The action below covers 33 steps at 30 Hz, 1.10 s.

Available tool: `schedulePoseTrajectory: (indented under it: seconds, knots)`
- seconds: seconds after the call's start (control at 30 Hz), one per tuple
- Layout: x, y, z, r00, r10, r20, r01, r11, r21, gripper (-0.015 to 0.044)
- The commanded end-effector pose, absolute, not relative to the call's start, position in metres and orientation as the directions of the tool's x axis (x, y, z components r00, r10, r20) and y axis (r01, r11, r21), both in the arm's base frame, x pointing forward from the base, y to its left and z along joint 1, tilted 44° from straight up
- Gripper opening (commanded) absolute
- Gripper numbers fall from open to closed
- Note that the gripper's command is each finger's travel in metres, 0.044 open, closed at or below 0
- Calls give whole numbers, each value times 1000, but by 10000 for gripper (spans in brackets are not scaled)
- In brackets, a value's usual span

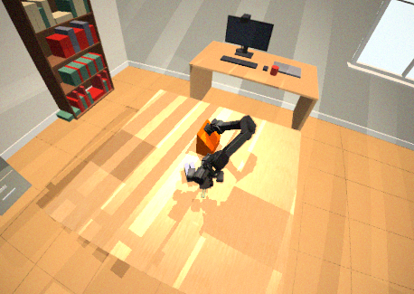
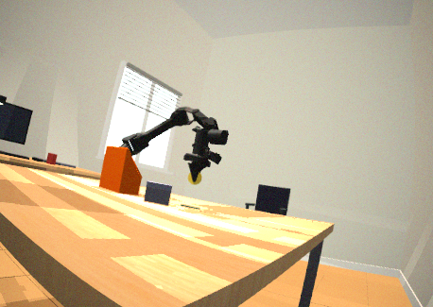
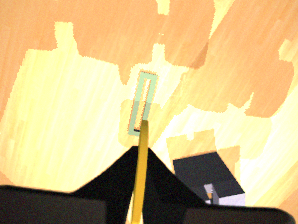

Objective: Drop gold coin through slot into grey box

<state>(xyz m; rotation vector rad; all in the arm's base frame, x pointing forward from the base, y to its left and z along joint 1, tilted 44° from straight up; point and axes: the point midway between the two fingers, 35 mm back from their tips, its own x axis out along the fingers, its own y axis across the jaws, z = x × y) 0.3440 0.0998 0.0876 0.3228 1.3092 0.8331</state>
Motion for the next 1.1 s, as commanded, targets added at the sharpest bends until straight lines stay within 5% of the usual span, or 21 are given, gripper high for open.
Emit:
schedulePoseTrajectory:
  seconds: [0.0,0.23,1.07]
  knots:
    - [349,100,91,32,700,-714,-462,644,610,0]
    - [354,101,92,33,700,-714,-634,567,527,0]
    - [339,71,63,30,691,-722,-636,571,519,0]
